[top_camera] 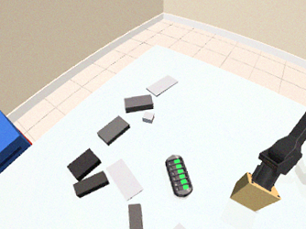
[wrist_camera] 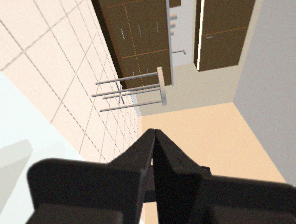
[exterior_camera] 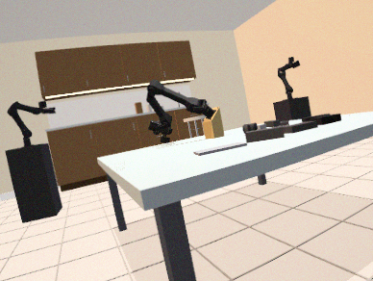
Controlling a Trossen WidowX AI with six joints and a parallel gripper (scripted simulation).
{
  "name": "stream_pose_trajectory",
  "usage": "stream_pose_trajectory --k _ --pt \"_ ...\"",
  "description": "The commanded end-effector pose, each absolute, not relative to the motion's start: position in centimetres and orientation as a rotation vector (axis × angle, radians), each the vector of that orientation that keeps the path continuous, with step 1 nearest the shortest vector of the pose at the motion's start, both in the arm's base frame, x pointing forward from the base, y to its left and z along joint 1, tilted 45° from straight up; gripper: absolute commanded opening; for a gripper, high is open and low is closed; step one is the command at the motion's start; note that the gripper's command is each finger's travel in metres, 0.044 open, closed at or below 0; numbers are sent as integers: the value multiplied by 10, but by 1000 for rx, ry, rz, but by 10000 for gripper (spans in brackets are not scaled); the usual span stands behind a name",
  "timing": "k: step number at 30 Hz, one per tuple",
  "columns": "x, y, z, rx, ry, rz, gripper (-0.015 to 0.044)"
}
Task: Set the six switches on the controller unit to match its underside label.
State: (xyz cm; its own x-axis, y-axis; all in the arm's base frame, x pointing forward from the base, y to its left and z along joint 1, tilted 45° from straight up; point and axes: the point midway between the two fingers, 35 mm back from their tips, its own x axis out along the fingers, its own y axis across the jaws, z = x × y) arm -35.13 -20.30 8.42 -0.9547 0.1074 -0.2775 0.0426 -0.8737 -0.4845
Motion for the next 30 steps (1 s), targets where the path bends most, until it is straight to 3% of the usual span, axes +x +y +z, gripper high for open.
stream_pose_trajectory --k 1,13,20,30 --pt "-337 -236 112 -408 -920 3082 0" --pt "-272 -308 184 -128 -1261 3330 0" --pt "-200 -360 235 226 -1425 3489 0" --pt "-94 -398 270 801 -1934 3490 0"
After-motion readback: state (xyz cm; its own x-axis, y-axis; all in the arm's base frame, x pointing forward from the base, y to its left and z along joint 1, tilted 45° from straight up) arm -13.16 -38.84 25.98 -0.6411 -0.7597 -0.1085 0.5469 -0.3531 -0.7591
